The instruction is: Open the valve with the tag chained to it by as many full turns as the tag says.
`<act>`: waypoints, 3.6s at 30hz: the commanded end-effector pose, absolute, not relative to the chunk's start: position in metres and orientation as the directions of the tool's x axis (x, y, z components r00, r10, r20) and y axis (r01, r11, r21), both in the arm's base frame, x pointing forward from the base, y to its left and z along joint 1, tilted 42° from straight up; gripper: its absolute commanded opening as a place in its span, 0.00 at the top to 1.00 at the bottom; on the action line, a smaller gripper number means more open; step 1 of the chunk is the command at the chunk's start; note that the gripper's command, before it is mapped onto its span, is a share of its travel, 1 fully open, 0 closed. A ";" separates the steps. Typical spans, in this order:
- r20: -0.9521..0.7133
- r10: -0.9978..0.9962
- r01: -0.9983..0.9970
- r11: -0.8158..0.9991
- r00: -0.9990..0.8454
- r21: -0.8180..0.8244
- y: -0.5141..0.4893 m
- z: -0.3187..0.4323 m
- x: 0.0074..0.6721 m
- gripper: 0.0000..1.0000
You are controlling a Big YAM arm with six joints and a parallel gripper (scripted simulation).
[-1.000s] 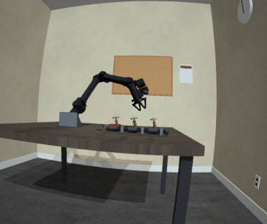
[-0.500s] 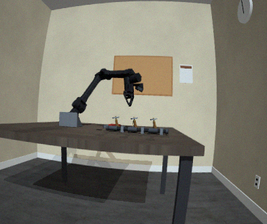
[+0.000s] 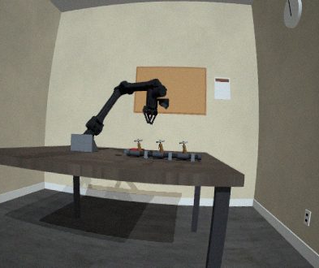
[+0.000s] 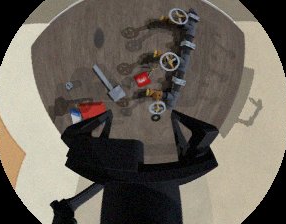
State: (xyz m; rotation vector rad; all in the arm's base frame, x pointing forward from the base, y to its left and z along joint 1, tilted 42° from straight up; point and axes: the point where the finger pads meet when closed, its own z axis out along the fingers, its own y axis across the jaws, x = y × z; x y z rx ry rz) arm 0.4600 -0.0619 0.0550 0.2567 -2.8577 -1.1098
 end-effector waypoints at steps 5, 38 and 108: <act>-0.059 -0.185 -0.179 0.737 -0.981 0.652 -0.072 0.071 0.483 0.00; -0.059 -0.185 -0.178 0.737 -0.981 0.652 -0.072 0.071 0.483 0.00; 0.630 0.741 0.969 0.124 -0.232 0.212 -0.052 -0.036 0.528 0.00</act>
